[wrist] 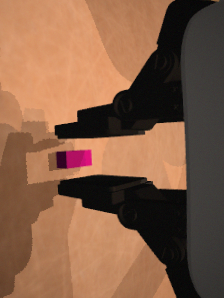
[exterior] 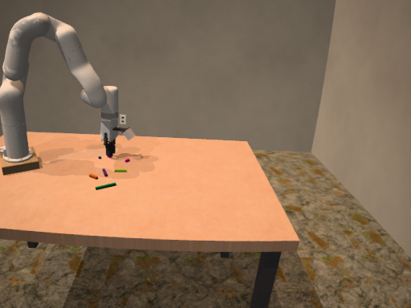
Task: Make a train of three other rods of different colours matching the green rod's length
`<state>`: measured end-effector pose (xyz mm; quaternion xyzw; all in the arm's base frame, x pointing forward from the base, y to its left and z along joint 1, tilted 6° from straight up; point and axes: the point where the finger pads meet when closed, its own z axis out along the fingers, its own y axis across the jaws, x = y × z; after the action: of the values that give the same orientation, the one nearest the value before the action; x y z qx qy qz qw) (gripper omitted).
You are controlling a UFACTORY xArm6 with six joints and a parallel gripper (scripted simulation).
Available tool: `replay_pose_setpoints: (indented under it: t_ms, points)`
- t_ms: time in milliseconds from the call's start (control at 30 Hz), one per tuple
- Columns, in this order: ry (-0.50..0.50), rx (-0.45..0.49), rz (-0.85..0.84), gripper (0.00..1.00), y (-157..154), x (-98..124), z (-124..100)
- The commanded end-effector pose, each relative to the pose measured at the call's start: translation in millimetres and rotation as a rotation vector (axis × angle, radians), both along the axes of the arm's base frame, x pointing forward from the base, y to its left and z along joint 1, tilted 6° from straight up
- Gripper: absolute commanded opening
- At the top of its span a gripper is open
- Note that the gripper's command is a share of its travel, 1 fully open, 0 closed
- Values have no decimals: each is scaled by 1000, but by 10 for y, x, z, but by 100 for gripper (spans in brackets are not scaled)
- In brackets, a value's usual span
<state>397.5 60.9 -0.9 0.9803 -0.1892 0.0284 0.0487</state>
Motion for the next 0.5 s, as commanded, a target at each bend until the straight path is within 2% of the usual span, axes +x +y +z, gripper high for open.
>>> replay_pose_setpoints:
  t_ms: [0, 467]
  points:
    - [-4, 1, 0, 24, 4, 15, 12]
    - [-4, 1, 0, 24, 6, 29, 12]
